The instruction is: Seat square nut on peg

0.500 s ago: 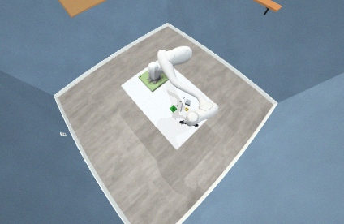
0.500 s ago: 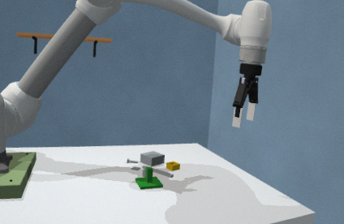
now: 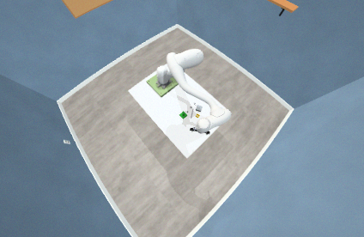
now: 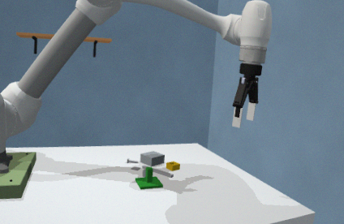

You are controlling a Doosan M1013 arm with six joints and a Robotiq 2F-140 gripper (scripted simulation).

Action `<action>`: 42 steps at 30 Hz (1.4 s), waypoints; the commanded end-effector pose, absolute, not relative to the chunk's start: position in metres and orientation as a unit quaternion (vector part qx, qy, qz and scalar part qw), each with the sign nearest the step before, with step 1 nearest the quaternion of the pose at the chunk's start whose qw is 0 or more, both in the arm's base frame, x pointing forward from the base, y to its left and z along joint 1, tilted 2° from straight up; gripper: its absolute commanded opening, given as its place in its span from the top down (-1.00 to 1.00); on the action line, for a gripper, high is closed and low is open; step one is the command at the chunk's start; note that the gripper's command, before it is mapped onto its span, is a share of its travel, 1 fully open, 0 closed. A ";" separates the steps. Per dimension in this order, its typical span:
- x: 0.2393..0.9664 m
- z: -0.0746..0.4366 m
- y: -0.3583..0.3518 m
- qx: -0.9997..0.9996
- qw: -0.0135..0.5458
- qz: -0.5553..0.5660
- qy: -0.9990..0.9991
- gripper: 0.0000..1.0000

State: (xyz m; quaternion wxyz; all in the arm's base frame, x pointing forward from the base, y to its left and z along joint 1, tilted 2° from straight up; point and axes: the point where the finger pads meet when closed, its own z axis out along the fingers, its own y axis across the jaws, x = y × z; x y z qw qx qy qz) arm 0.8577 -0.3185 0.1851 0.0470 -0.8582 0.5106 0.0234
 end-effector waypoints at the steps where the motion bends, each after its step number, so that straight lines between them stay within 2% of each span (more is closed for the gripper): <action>1: 0.858 0.185 -0.319 -0.858 0.047 0.023 0.511 -1.00; 2: 0.858 0.185 -0.319 -0.858 0.047 0.023 0.511 -1.00; 3: 0.858 0.185 -0.319 -0.858 0.047 0.023 0.511 0.20; 22: 0.847 0.171 -0.290 -0.796 0.039 0.027 0.604 0.20; 42: 0.789 0.120 -0.189 -0.497 0.013 0.029 0.867 0.20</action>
